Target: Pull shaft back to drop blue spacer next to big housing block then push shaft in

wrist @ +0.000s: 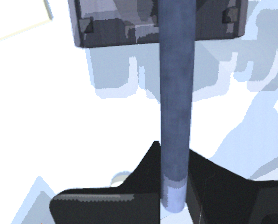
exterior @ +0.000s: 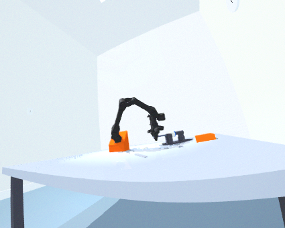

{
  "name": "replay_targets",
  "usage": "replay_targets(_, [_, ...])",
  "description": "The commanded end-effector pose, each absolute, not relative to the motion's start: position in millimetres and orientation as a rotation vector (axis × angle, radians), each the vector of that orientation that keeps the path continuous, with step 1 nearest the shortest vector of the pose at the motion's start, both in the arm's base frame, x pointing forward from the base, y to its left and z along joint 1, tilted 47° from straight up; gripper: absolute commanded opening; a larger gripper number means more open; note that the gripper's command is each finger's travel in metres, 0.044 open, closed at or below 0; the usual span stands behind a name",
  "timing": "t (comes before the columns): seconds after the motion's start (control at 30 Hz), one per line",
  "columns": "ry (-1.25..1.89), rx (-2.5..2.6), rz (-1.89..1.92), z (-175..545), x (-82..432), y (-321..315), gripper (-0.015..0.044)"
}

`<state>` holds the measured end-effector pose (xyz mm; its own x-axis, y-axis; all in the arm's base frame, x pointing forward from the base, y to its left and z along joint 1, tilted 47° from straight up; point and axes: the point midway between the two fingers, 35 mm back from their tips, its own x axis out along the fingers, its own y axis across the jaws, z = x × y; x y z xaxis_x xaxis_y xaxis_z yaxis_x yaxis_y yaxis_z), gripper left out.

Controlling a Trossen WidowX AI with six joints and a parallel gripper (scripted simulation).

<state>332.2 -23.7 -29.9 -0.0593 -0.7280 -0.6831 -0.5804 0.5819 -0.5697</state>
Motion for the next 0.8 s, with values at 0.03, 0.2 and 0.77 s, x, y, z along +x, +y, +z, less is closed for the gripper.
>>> replay_targets(0.03, [1.739,-1.088,-0.174,-29.2,331.3,-24.4,0.0])
replay_targets(0.2, [1.739,-1.088,-0.174,-29.0,330.9,-24.6,0.0])
replay_targets(0.77, [1.739,-1.088,-0.174,-28.1,329.3,-25.3,0.0])
